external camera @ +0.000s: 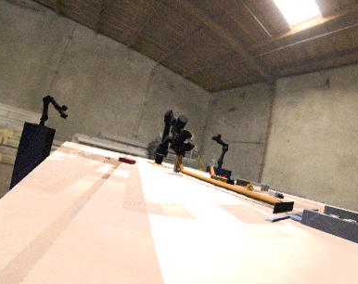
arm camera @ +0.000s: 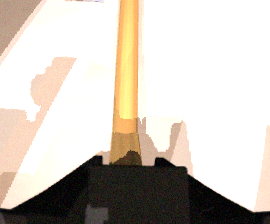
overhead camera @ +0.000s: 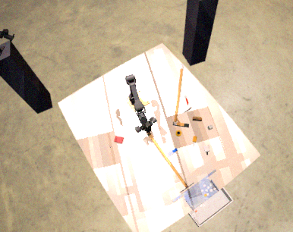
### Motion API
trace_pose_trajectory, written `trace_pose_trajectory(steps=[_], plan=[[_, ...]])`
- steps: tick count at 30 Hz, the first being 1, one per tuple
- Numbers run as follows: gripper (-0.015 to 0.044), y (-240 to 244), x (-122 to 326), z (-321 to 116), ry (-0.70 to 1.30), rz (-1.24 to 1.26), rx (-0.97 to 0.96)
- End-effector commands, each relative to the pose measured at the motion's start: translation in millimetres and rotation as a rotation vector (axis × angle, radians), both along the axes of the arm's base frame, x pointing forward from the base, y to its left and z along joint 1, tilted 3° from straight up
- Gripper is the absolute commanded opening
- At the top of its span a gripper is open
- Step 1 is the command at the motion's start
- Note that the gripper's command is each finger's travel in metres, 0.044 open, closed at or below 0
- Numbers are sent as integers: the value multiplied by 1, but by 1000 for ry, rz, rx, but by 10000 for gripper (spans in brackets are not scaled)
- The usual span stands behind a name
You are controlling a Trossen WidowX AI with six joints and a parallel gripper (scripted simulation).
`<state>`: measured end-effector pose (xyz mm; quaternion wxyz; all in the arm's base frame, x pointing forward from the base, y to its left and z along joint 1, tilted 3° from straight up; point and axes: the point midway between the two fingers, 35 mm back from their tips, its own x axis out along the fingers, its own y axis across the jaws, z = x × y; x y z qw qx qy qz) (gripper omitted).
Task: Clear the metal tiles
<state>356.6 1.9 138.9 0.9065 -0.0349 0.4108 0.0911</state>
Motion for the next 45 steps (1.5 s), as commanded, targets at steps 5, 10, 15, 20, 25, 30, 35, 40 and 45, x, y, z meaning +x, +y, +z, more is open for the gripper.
trace_pose_trajectory(steps=[5,10,15,20,25,30,35,40,45], plan=[[0,1,-13,2,-23,6,1],[26,0,-14,-5,-1,0,0],[158,0,-14,-5,-1,0,0],[289,0,-14,-5,-1,0,0],[420,-1,-17,0,-1,0,0],[440,-3,-25,10,-1,0,0],[440,-5,-33,20,-1,0,0],[440,-6,-41,29,-1,0,-1],[440,-8,-50,38,-1,0,-1]])
